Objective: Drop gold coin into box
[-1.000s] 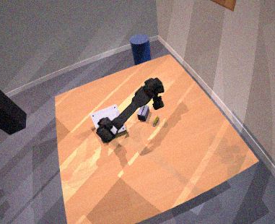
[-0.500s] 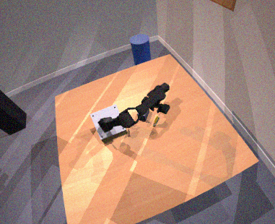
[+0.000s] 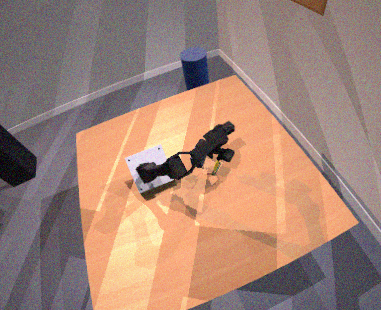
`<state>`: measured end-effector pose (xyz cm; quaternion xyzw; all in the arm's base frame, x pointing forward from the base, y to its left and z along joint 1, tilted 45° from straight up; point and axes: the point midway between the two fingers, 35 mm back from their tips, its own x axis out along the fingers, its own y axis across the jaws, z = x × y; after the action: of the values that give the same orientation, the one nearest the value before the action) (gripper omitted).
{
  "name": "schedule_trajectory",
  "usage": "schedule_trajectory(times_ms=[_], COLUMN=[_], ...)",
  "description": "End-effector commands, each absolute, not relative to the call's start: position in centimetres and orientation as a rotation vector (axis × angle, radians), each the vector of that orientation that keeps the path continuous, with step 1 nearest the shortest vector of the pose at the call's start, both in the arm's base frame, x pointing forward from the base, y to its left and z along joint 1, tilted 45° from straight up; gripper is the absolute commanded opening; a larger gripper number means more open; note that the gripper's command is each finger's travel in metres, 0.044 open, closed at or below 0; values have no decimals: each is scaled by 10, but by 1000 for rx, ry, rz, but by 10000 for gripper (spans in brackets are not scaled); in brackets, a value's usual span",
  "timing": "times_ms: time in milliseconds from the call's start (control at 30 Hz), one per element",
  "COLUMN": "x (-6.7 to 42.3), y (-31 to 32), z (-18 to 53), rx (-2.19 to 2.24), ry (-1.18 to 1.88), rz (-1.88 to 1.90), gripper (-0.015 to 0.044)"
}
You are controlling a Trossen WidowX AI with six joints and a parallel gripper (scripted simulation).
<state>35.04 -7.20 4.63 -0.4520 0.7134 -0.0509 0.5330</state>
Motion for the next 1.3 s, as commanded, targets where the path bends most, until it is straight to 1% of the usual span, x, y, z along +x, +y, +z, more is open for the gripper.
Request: schedule_trajectory(times_ms=[0,1267], x=[351,351], y=[-81,-120], z=[37,-3], rx=[-1087,-1087], ry=[1701,1702], rz=[-119,-120], gripper=[161,161])
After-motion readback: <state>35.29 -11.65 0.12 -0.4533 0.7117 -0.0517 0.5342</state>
